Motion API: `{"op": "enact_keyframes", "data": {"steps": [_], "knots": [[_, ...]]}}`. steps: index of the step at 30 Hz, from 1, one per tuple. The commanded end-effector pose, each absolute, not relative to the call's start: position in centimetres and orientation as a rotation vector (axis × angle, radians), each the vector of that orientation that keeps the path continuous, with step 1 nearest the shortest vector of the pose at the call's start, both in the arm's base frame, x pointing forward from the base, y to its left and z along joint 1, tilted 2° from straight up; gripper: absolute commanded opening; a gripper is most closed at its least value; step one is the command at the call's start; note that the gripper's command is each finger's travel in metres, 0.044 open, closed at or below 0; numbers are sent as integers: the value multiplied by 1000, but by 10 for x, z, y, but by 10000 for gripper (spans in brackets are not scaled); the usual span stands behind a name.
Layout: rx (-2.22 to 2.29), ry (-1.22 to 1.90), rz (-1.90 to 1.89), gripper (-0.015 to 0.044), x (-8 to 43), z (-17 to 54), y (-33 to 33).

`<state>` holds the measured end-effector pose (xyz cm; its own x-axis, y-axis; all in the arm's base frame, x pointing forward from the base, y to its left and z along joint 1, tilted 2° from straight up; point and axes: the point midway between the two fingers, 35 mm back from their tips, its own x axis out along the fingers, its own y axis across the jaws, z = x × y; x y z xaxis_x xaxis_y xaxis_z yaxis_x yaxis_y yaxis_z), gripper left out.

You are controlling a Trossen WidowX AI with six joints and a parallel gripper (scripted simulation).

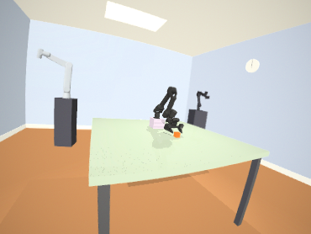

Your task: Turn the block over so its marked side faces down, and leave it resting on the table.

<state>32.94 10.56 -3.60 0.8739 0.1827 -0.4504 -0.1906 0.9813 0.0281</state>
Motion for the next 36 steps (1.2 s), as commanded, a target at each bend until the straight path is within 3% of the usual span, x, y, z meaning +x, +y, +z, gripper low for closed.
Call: {"op": "enact_keyframes", "data": {"steps": [1,20,28,36], "knots": [[-21,465,194,440,330,-36,105],[-22,471,194,440,330,-36,106],[-53,716,196,440,344,-23,111],[-63,927,193,440,325,30,105]]}}
